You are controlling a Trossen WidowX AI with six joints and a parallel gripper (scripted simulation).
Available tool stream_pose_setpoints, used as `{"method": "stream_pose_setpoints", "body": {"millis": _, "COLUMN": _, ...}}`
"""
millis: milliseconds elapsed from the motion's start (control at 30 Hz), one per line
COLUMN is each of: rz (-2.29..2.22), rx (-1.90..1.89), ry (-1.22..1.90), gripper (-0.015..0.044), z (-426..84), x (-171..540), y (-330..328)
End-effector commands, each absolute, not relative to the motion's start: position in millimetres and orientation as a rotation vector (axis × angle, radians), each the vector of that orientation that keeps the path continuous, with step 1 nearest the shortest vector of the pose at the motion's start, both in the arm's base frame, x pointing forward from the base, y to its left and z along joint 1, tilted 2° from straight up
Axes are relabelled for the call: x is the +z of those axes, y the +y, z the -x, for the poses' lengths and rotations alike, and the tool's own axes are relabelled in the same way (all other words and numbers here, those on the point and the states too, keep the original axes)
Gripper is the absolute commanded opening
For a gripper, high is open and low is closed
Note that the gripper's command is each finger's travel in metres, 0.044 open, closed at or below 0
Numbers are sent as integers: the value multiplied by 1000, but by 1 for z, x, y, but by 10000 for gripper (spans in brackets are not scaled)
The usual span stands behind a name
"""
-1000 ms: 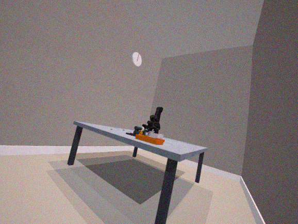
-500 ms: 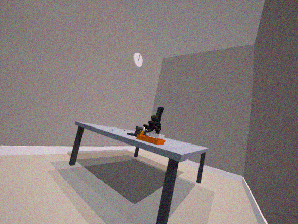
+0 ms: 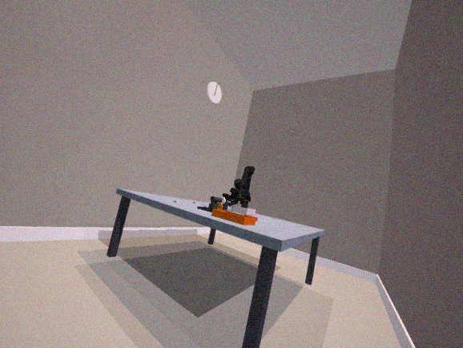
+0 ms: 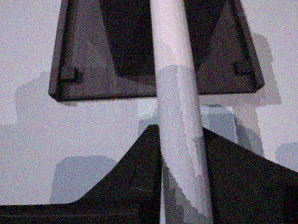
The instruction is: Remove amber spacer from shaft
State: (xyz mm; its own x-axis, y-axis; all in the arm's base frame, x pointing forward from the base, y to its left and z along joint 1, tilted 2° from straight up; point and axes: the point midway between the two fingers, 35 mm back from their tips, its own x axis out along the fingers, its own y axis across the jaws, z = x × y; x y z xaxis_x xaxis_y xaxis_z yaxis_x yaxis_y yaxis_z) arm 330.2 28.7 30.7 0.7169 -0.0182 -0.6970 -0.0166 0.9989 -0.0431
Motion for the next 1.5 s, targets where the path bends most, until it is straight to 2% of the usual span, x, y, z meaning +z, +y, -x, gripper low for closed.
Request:
{"method": "stream_pose_setpoints", "body": {"millis": 0, "rz": 44, "rx": -2, "ry": 764, "gripper": 0, "z": -334, "x": 33, "y": 29}}
{"method": "stream_pose_setpoints", "body": {"millis": 1467, "rz": 44, "rx": -2, "ry": 763, "gripper": 0, "z": -350, "x": 34, "y": 29}}
